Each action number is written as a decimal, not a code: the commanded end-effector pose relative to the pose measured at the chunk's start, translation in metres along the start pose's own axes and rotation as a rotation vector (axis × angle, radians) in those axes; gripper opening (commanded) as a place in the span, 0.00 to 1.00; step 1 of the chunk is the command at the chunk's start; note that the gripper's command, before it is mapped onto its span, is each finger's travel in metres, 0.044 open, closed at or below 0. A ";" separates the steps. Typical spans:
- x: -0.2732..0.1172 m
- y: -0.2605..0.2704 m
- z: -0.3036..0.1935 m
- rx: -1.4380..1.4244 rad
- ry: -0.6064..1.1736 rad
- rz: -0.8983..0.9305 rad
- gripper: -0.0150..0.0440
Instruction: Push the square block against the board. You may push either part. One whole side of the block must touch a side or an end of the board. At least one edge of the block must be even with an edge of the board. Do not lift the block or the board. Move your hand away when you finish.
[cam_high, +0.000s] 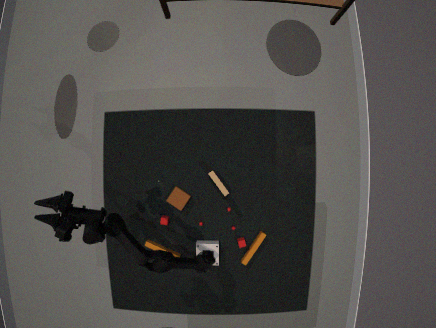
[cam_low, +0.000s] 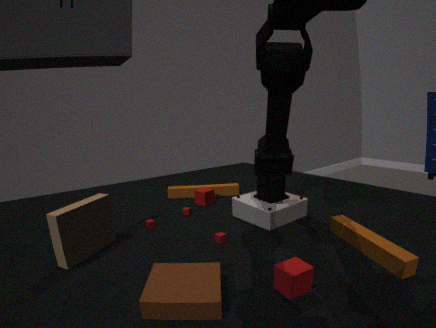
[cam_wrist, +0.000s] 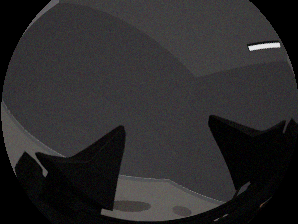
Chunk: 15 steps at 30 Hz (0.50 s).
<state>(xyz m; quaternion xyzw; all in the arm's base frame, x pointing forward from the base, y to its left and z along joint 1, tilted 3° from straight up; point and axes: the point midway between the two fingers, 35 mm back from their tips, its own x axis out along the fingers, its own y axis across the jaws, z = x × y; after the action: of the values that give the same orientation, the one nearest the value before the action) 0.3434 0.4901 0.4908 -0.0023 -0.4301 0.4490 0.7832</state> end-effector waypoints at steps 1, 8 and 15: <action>0.000 0.000 0.000 0.000 0.000 0.000 0.89; -0.010 -0.029 -0.033 0.044 0.130 -0.027 0.58; -0.034 -0.072 -0.081 0.116 0.327 -0.084 0.26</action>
<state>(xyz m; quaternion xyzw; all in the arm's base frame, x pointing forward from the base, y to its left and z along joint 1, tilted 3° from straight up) 0.4124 0.4675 0.4613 -0.0127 -0.3221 0.4420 0.8371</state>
